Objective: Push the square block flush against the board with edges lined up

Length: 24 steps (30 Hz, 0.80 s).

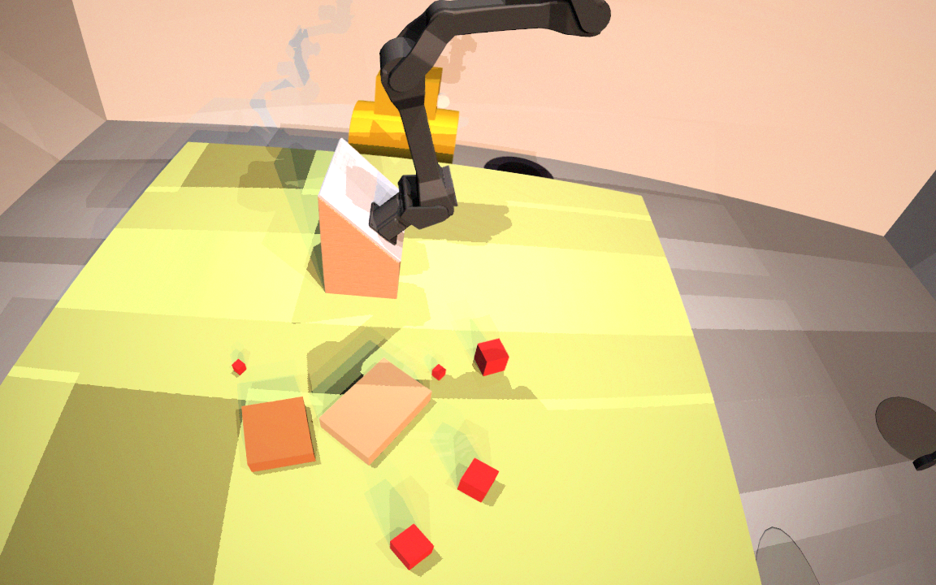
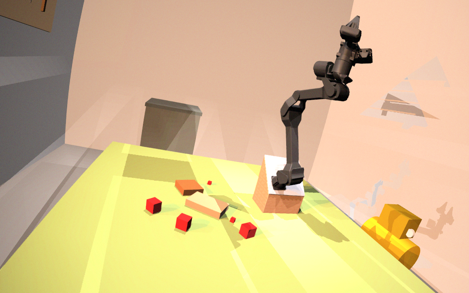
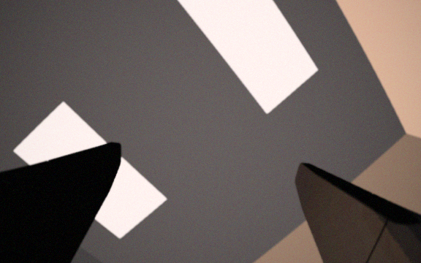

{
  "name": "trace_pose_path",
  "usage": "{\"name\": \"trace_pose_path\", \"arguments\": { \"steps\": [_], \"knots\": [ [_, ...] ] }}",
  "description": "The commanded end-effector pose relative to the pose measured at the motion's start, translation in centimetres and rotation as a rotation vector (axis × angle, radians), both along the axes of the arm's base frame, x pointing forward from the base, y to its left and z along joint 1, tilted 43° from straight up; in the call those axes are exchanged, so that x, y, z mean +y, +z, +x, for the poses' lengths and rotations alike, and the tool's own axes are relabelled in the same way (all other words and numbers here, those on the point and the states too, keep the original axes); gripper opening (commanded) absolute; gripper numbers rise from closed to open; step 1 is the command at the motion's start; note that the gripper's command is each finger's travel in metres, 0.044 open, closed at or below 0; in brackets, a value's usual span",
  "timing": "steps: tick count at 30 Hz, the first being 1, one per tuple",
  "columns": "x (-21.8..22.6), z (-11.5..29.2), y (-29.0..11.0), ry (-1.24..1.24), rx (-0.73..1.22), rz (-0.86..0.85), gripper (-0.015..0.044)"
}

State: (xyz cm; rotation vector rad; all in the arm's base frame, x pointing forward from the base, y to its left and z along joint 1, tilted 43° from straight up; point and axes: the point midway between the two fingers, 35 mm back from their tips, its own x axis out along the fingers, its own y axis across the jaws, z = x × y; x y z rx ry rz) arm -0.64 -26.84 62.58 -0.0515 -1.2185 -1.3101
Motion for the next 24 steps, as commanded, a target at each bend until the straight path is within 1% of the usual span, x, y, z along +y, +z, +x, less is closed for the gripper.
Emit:
{"name": "trace_pose_path", "arguments": {
  "steps": [1,5,15,24],
  "knots": [
    [0.0,0.0,0.0,0.0,0.0,0.0,0.0374],
    [1.0,-0.6,0.7,-0.008,-0.017,-0.034,0.0269],
    [8.4,-4.0,4.3,-0.052,-0.105,-0.266,0.0006],
    [15.6,-5.5,6.6,-0.071,-0.148,-0.481,0.0]
  ]
}}
